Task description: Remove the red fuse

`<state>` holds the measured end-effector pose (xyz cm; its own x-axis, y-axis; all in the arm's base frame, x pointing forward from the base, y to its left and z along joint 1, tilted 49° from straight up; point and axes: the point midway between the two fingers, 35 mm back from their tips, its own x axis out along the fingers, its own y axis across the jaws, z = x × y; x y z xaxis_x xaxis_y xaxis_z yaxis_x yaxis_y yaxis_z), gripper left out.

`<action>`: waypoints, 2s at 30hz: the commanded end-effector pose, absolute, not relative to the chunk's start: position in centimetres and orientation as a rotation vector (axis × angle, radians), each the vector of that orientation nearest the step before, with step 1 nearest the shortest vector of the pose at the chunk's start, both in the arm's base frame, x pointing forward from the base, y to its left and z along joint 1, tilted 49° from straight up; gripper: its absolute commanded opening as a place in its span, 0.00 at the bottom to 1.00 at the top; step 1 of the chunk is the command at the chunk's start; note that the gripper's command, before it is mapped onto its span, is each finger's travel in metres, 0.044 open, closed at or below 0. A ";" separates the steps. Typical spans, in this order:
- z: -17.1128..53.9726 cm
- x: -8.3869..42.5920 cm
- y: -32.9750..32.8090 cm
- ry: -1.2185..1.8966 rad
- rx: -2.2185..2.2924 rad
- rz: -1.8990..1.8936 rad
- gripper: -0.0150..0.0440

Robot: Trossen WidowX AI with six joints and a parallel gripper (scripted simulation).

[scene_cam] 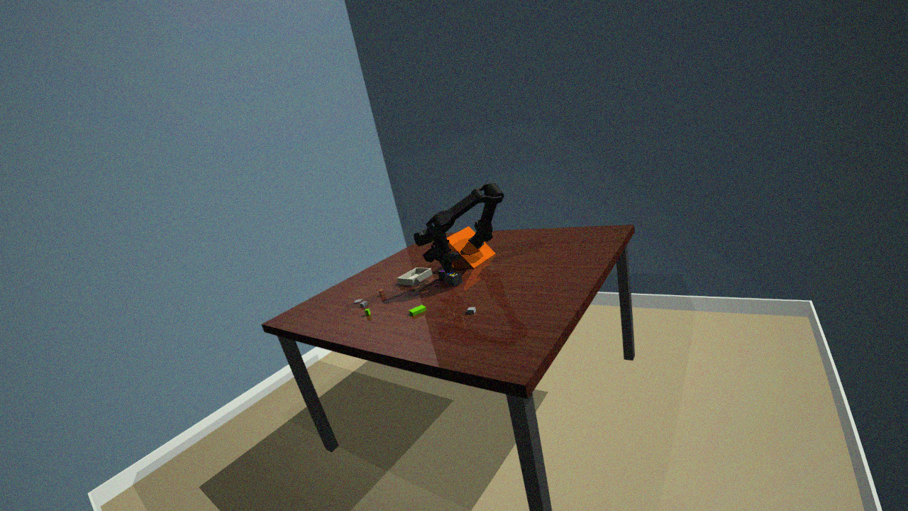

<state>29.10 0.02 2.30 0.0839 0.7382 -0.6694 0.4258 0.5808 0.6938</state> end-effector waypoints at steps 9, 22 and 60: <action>2.4 29.1 -0.1 1.545 1.020 0.307 0.25; 2.8 29.1 -0.6 1.545 1.021 0.306 0.25; 4.0 28.9 -2.0 1.548 1.025 0.304 0.25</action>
